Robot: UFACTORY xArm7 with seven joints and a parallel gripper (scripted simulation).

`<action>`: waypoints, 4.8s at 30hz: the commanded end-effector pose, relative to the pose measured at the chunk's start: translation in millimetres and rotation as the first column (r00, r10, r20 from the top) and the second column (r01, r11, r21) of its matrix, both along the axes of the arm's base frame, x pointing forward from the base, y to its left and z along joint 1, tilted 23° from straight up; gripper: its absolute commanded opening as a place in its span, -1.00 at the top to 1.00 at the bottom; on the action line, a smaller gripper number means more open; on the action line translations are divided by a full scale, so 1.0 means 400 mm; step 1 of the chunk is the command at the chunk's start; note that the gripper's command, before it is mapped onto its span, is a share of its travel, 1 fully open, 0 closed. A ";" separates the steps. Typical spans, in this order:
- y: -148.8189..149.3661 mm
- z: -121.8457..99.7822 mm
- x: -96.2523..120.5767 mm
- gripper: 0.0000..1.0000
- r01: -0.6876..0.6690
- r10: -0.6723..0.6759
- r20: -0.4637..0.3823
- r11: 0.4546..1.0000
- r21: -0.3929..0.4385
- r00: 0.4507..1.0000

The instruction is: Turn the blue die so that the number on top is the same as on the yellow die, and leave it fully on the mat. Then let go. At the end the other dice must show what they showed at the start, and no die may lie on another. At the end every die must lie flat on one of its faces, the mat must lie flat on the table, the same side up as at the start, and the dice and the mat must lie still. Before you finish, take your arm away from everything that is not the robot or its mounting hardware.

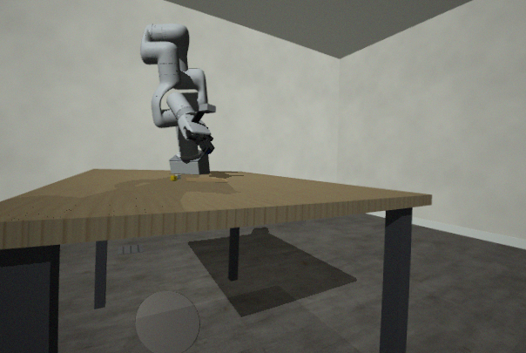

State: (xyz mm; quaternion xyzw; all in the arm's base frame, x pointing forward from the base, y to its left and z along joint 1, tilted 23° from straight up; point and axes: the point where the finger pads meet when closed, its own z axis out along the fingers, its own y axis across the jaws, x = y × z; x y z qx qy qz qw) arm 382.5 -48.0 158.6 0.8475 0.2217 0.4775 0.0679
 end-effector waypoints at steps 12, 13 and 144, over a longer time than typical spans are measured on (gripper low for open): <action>0.002 -0.012 0.007 0.78 -0.017 0.016 0.089 1.000 0.012 0.996; 0.001 -0.016 0.008 0.78 -0.017 0.016 0.089 1.000 0.012 0.996; -0.053 -0.210 0.068 0.78 -0.017 0.016 0.089 1.000 0.012 0.996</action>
